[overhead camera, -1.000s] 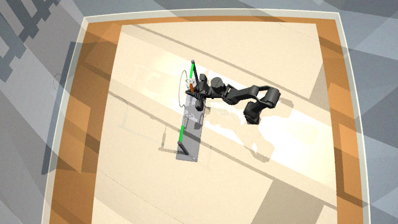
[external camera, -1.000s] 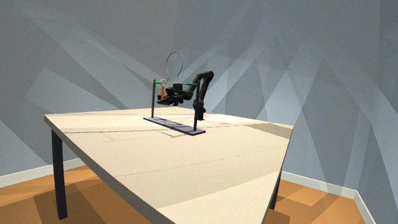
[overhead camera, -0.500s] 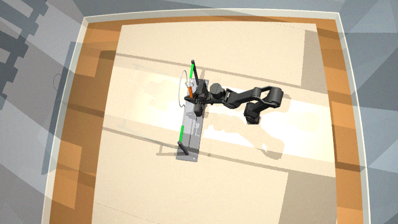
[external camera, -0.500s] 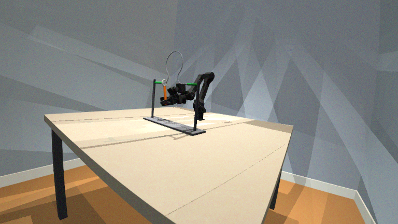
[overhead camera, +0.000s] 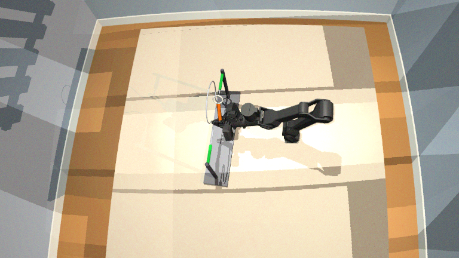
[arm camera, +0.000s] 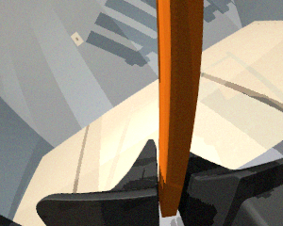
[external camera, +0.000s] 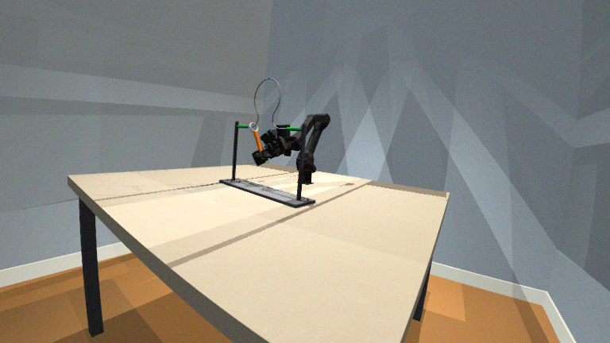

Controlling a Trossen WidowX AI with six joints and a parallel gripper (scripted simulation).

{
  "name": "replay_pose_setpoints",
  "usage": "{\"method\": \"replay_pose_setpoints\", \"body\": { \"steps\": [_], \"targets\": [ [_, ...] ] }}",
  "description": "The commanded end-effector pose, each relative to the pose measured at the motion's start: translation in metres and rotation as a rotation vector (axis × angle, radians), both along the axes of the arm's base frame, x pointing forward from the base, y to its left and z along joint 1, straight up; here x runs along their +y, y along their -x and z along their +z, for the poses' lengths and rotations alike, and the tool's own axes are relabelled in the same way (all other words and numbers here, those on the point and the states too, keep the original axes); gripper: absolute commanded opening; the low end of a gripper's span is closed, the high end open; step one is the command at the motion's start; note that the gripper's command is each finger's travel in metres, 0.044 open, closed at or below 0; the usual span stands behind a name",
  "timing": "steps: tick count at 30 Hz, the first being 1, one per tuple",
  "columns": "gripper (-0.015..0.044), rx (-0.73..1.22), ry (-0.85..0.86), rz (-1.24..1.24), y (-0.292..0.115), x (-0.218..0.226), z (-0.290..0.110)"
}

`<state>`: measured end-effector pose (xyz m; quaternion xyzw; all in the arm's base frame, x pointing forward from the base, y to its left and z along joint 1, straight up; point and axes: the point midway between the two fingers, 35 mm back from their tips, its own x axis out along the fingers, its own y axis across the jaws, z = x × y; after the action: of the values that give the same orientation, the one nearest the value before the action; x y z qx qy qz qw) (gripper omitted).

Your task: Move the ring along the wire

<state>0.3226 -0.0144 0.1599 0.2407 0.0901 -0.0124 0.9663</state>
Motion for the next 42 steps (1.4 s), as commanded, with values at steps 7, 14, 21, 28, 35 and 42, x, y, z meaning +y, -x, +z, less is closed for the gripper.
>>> {"method": "replay_pose_setpoints", "body": {
  "steps": [7,14,21,28,35,42],
  "targets": [
    [-0.0150,0.072,-0.191,0.066,0.012,0.026,0.023],
    [-0.0150,0.144,-0.352,0.143,0.025,0.044,0.041],
    [-0.0150,0.210,-0.524,0.242,0.038,0.058,0.065],
    [-0.0150,0.260,-0.692,0.354,0.051,0.066,0.091],
    [-0.0150,0.234,-0.836,0.388,0.052,0.073,0.112],
    [-0.0150,0.199,-0.981,0.414,0.052,0.076,0.134]
  ]
}}
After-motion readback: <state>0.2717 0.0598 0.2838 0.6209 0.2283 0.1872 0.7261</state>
